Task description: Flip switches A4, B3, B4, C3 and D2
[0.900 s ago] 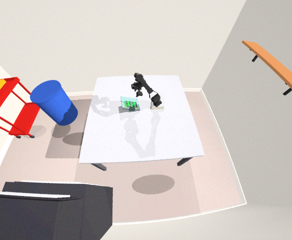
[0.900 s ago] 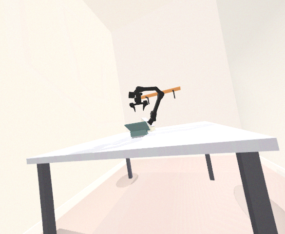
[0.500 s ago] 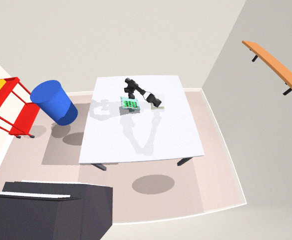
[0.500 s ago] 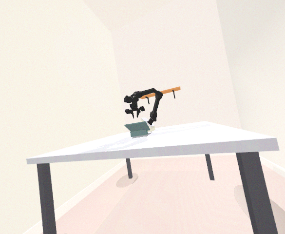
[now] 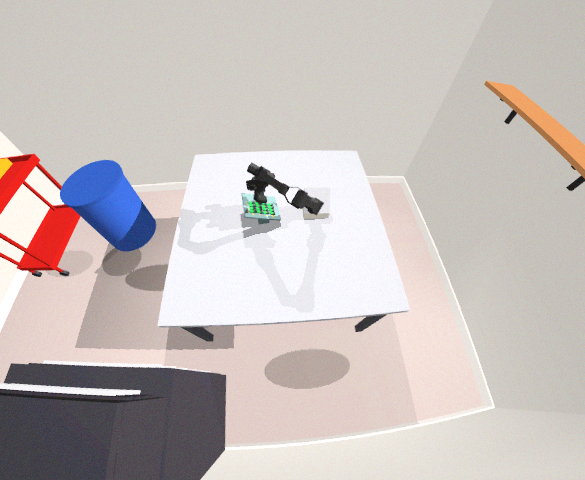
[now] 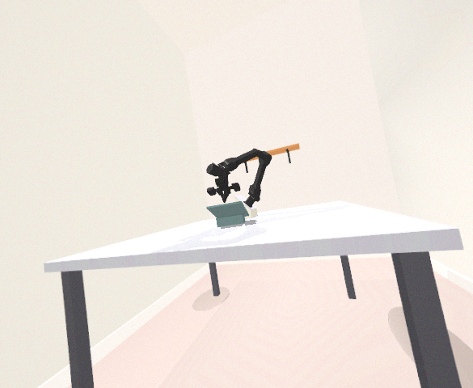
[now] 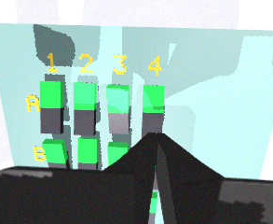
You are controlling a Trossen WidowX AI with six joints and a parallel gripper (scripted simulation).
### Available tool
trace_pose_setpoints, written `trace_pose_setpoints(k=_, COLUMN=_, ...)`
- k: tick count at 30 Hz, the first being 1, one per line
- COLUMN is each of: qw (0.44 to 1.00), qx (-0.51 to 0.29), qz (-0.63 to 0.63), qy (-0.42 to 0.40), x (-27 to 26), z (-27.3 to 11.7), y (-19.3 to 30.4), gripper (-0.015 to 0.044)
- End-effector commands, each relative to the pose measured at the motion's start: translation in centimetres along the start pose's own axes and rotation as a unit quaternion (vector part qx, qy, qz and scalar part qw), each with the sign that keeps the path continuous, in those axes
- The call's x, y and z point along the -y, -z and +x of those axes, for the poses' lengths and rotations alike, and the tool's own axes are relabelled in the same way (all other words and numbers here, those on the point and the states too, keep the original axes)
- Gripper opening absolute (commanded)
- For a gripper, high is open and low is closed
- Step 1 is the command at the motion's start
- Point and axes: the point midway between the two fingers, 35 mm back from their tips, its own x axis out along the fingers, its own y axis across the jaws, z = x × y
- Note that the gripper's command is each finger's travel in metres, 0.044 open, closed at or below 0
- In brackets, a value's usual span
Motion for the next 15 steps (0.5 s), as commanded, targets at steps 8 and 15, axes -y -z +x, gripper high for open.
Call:
trace_pose_setpoints(k=8, qw=1.000, qx=-0.001, qz=0.002, qy=-0.003, x=-0.1, z=1.6, y=0.2, gripper=0.0000)
trace_pose_setpoints(k=15, qw=1.000, qx=-0.001, qz=0.002, qy=-0.003, x=-0.1, z=1.8, y=0.2, gripper=0.0000)
